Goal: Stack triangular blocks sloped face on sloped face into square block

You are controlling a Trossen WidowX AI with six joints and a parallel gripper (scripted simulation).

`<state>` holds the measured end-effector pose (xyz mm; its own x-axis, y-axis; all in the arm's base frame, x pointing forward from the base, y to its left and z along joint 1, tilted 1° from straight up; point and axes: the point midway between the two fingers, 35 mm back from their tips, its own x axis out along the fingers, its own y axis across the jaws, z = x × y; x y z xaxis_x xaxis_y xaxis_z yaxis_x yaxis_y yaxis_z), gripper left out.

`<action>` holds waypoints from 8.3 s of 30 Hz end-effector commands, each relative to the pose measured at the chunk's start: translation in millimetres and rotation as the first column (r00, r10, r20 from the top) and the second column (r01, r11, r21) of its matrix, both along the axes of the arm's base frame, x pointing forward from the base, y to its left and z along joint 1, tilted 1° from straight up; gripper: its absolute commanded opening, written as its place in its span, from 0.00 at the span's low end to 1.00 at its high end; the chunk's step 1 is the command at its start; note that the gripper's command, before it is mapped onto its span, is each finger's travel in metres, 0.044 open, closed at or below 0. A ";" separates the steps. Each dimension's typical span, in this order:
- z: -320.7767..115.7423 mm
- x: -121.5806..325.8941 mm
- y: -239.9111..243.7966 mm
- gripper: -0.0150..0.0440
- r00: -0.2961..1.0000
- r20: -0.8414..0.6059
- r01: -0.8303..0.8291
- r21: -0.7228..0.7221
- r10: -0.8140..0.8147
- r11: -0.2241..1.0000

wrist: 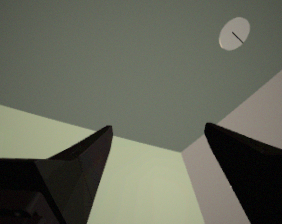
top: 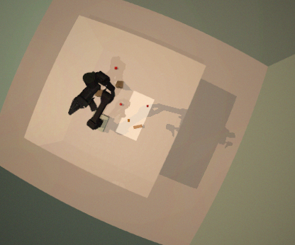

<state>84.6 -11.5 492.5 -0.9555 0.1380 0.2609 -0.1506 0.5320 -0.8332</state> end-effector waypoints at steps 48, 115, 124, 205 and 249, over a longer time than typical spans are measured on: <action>-162.3 65.4 273.8 1.00 -0.023 0.731 0.067 -0.680 -0.682 -0.730; -436.1 285.9 7.6 1.00 -0.182 0.951 -0.976 -0.143 -0.251 0.166; -450.8 286.8 8.6 1.00 -0.182 0.951 -0.976 -0.143 -0.251 0.166; -456.3 287.5 9.7 0.25 -0.293 0.950 -0.704 -0.139 -0.106 0.696; -456.4 285.9 8.1 0.25 -0.209 0.955 0.348 -0.128 0.210 0.929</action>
<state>371.6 -2.9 36.4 0.0126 0.0109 -0.9999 0.9555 0.2946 0.0153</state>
